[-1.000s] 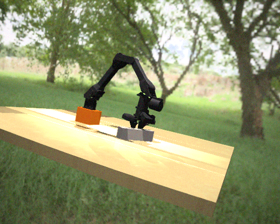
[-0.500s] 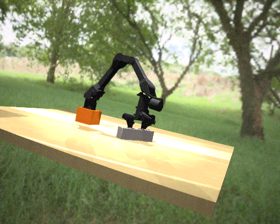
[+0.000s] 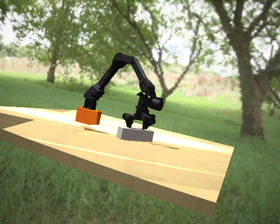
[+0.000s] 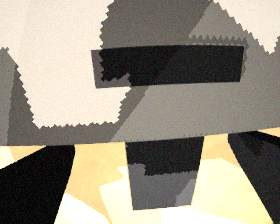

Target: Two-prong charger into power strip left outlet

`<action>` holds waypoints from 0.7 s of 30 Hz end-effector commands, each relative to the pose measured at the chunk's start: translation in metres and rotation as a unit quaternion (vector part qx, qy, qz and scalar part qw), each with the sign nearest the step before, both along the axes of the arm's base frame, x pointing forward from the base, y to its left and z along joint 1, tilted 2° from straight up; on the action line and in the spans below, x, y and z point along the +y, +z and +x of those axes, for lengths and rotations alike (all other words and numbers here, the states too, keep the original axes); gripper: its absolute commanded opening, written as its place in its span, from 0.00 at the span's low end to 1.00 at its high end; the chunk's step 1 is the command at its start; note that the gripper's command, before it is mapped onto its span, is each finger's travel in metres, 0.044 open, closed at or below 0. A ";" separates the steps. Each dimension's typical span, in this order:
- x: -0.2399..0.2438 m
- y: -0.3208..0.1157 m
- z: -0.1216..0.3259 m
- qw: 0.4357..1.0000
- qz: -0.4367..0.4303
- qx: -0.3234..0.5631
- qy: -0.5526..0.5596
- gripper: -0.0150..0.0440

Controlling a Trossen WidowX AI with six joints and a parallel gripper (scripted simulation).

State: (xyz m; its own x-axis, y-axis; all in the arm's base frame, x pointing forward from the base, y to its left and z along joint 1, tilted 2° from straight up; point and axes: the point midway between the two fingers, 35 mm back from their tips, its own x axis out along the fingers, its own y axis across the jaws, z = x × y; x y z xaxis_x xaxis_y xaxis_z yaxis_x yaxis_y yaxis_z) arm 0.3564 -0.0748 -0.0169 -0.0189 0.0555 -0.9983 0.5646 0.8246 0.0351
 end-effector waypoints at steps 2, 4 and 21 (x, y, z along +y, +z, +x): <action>0.001 -0.002 -0.004 1.000 0.000 0.002 -0.001 1.00; 0.002 -0.002 -0.004 1.000 -0.001 0.001 -0.001 1.00; 0.004 -0.002 -0.008 1.000 -0.003 -0.004 -0.001 1.00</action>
State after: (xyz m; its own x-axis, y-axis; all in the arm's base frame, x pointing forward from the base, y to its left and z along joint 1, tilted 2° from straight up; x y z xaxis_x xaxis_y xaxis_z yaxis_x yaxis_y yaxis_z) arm 0.3519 -0.0713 -0.0172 -0.0067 0.0525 -0.9986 0.5618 0.8263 0.0397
